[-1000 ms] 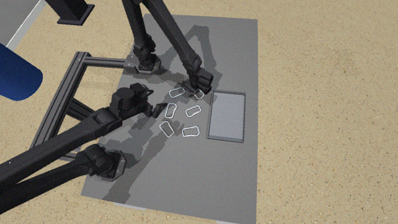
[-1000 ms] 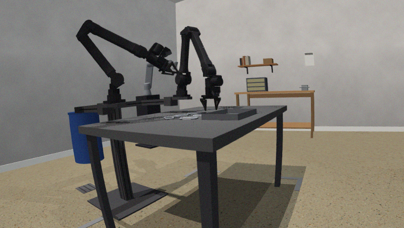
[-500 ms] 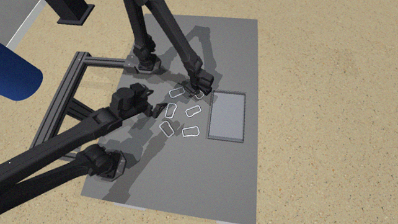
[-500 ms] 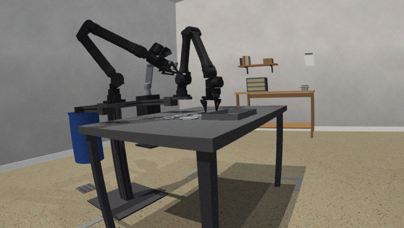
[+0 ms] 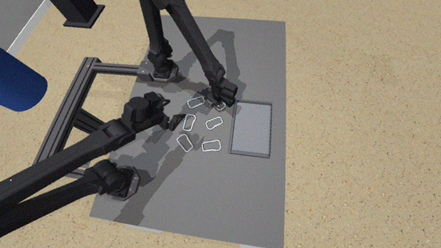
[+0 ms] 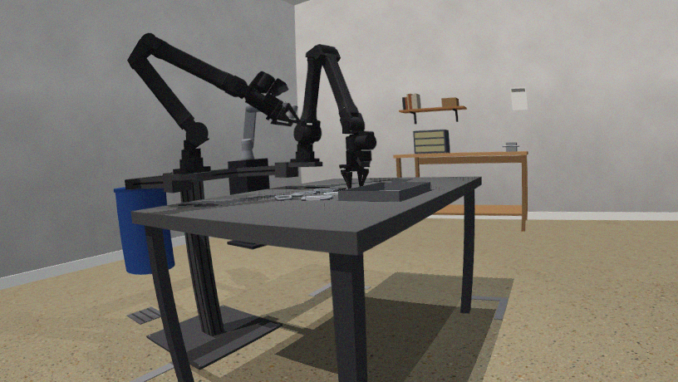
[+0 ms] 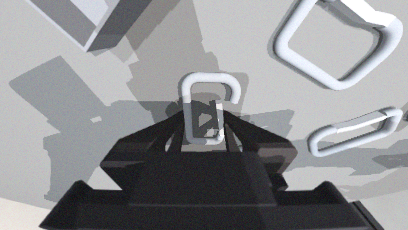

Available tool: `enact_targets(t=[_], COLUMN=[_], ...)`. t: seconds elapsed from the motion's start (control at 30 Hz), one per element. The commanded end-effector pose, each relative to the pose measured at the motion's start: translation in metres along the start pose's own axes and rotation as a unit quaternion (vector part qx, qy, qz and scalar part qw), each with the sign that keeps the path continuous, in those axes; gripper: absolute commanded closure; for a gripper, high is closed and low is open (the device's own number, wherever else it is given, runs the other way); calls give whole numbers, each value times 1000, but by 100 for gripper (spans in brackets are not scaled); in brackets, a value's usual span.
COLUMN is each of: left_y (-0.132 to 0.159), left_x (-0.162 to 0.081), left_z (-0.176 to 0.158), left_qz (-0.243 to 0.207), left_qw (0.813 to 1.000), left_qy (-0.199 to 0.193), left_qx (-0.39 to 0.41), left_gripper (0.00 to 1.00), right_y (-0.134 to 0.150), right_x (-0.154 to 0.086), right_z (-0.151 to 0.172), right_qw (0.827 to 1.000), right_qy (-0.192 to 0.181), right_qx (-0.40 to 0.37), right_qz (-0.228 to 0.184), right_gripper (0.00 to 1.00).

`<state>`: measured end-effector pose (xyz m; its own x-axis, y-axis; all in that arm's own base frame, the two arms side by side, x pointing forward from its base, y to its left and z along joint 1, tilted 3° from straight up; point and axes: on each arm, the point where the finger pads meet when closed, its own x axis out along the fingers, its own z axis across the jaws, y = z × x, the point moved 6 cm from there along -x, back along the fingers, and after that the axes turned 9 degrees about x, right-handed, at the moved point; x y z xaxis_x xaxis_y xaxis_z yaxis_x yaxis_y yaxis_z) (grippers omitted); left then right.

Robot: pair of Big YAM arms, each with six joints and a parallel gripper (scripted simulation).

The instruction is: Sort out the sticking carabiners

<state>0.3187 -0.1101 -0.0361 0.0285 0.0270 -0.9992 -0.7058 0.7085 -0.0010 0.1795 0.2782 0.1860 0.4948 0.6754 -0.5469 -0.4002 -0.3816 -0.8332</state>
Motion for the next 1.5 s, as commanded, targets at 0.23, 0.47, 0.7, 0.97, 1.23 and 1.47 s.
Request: enact_targets(t=[0.23,0.47,0.7,0.97,1.23,1.47], left_y=[-8,-10,-8,-17,-5,23], left_x=[-5,-8,-4,-27,-22,-22], left_z=[9,5,4,3,-8,-14], left_qz=[-18,-23,-17,-105,-205,-277], left_qw=[1000,1000,1000,994,974,948], left_qy=[-7,-9,-6,-34,-66,-86], left_qx=[-3,-1,-1,3,-67,-128], left_gripper=[54,17,17,0,0,0], right_y=[-26,-26,-26,-26,-26,-26], right_x=[2,2,2,2,2,2], right_z=[4,4,4,4,4,4], right_qw=[1000,1000,1000,1000,1000,1000], right_qy=[-4,-4,-4,-4,-4,-4], right_qx=[1,1,1,1,1,1], right_qz=[-26,-26,-26,-26,-26,-26], right_gripper=[0,0,0,0,0,0])
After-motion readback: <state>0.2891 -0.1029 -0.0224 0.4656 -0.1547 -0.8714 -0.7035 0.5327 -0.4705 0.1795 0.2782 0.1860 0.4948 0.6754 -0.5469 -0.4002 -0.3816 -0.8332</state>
